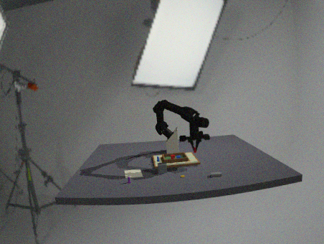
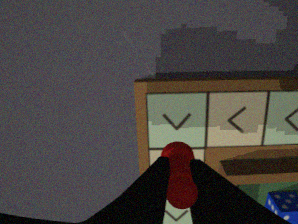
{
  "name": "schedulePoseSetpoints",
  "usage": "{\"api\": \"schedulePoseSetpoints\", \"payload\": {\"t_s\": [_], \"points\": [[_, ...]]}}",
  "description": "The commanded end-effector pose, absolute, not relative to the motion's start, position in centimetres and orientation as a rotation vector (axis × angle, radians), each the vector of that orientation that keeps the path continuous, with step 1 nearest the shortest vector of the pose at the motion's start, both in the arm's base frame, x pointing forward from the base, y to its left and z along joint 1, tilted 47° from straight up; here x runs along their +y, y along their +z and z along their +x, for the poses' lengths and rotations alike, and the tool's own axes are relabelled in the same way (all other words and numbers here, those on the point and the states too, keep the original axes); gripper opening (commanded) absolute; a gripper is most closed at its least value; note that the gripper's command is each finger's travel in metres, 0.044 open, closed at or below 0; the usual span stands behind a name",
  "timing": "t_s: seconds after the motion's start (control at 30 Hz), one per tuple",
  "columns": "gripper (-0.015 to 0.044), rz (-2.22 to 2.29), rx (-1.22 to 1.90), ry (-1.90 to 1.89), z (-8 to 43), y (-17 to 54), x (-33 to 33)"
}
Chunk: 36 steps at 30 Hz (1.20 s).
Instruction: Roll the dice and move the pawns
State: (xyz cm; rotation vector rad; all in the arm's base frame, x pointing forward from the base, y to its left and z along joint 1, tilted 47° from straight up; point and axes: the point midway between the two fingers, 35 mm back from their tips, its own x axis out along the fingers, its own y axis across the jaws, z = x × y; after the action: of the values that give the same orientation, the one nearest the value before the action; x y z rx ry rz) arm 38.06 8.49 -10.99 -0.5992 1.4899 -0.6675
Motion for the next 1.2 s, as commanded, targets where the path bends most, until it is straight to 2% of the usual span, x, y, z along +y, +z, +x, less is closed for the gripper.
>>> {"api": "schedulePoseSetpoints", "payload": {"t_s": [0.0, 0.33, 1.17], "points": [[0.0, -0.589, 1.483, -0.665, 38.3, -9.0, 10.6], [0.0, -0.59, 1.483, -0.667, 37.9, -6.3, 13.0], [0.0, -0.592, 1.484, -0.669, 34.1, -10.6, 8.2]]}}
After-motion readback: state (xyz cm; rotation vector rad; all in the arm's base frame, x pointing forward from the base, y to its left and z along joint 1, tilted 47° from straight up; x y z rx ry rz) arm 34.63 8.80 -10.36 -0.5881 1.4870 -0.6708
